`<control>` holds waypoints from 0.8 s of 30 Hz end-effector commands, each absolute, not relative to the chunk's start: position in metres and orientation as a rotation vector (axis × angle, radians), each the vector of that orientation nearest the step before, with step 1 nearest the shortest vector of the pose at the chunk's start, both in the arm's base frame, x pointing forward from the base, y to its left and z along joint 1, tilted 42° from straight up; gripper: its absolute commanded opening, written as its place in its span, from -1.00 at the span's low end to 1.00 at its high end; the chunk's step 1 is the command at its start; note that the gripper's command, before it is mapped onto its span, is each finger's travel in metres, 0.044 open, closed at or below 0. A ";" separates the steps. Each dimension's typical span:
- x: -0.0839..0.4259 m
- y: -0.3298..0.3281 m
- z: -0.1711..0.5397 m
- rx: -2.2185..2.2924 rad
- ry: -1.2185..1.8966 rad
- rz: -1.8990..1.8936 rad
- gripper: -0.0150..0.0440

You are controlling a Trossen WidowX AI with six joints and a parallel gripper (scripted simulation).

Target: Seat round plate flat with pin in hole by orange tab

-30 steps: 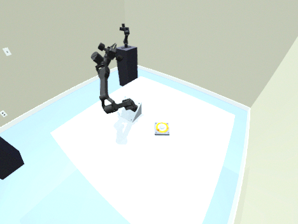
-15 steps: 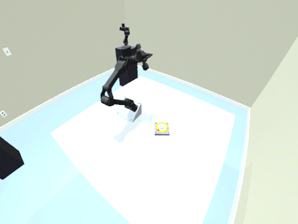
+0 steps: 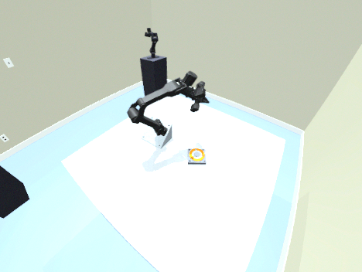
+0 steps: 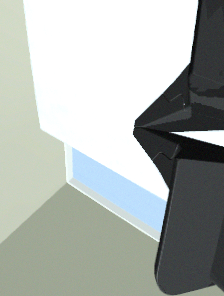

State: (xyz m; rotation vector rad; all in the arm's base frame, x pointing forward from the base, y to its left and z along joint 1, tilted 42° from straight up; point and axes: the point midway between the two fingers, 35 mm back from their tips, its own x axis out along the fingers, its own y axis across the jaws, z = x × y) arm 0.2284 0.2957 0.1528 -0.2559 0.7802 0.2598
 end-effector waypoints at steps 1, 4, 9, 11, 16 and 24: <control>0.261 0.257 0.134 -0.329 0.846 0.118 -0.49; 0.284 0.220 0.120 -0.384 0.911 -0.003 -0.49; 0.311 0.147 0.098 -0.473 1.055 -0.213 -0.49; 0.316 0.122 0.091 -0.498 1.110 -0.279 -0.49; 0.318 0.028 0.071 -0.569 1.348 -0.500 -0.49; 0.312 0.000 0.066 -0.581 1.427 -0.556 -0.49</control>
